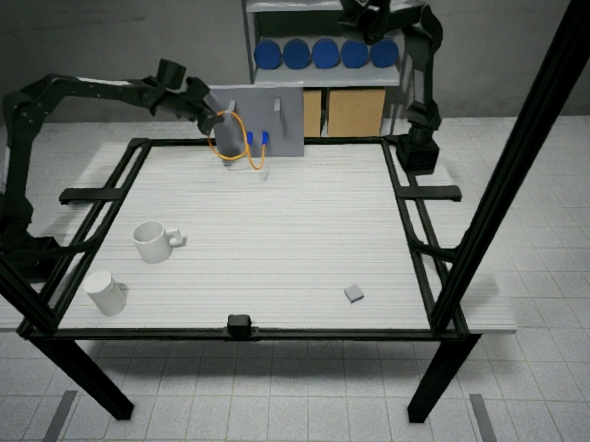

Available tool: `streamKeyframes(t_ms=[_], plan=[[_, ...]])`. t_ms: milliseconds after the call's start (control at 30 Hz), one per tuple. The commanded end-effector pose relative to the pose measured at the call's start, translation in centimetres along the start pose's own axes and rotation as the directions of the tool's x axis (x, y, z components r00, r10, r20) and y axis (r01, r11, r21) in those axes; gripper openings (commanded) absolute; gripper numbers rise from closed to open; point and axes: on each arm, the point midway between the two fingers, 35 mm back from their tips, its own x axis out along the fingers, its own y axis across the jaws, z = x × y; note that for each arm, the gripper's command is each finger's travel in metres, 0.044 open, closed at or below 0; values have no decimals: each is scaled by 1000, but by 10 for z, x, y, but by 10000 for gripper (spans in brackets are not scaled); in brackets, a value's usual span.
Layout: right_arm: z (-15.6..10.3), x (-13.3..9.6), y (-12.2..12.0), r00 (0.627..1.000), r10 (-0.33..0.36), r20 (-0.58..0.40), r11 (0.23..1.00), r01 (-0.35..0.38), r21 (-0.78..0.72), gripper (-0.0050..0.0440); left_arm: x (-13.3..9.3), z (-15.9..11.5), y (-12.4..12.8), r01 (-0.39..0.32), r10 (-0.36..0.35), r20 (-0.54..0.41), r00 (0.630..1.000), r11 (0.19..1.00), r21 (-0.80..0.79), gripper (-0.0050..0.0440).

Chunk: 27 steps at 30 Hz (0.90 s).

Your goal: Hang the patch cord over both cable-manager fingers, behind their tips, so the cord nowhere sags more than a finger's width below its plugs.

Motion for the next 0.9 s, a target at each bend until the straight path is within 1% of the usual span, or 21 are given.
streamKeyframes(t_ms=[0, 100, 267, 433, 500, 600, 867], plan=[[20, 0, 1, 996, 2, 93, 1000, -2, 1, 440, -9, 13, 0, -4, 4, 31, 1000, 1000, 8, 25], [27, -1, 1, 992, 3, 126, 1000, -3, 2, 440, -9, 13, 0, -4, 4, 31, 1000, 1000, 8, 25], [29, -1, 2, 991, 4, 133, 1000, -4, 4, 440, -9, 13, 0, -4, 4, 31, 1000, 1000, 8, 25], [20, -4, -4, 994, -1, 110, 1000, 2, -9, 440, -9, 13, 0, -4, 4, 31, 1000, 1000, 8, 25], [20, -4, -4, 994, -1, 110, 1000, 2, -9, 440, -9, 13, 0, -4, 4, 31, 1000, 1000, 8, 25], [8, -8, -11, 997, -9, 79, 1000, 11, -27, 440, -9, 13, 0, -4, 4, 31, 1000, 1000, 8, 25], [-39, -30, -43, 998, -46, -44, 994, 41, -102, 440, -9, 13, 0, -4, 4, 31, 1000, 1000, 8, 25]])
